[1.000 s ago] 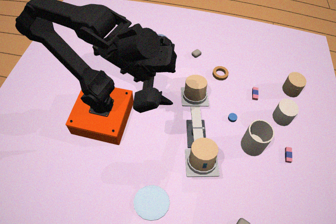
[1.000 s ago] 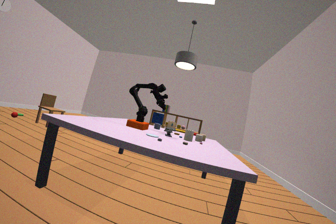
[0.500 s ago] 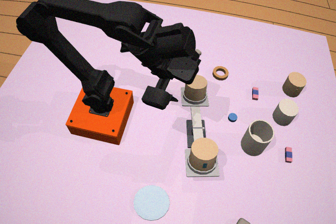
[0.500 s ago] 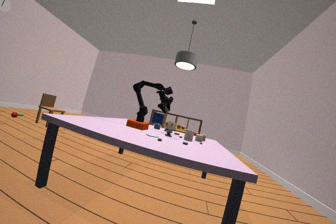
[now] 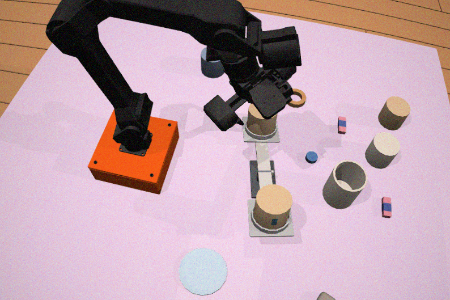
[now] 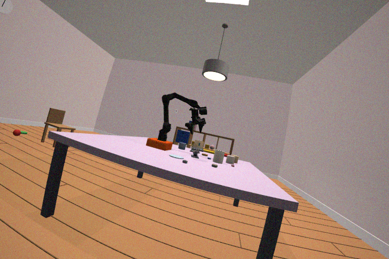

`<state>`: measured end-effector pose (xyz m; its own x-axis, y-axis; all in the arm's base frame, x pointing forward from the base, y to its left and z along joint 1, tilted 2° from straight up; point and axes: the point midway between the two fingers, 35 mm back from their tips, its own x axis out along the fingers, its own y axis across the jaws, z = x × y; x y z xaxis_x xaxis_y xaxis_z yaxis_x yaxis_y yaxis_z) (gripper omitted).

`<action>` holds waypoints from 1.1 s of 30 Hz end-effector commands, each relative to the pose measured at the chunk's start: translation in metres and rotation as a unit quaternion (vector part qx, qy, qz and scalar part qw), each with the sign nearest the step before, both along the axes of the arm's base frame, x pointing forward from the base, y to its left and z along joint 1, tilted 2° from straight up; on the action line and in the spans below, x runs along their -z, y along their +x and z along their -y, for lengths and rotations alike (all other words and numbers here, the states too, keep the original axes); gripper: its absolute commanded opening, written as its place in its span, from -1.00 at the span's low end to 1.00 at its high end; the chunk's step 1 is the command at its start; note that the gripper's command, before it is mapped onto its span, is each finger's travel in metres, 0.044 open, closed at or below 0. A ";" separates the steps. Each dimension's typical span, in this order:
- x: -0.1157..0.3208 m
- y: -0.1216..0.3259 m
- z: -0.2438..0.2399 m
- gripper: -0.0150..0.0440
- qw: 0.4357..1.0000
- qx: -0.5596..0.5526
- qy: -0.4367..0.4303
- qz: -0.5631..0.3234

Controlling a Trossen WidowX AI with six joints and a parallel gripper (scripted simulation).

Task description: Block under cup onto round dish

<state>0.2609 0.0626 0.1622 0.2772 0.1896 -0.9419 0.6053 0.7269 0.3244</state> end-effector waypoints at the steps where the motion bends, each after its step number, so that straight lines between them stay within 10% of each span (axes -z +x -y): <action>1: 0.012 0.007 -0.015 1.00 0.997 0.061 0.000 -0.045; 33: 0.079 0.019 -0.083 1.00 0.938 0.310 -0.049 -0.147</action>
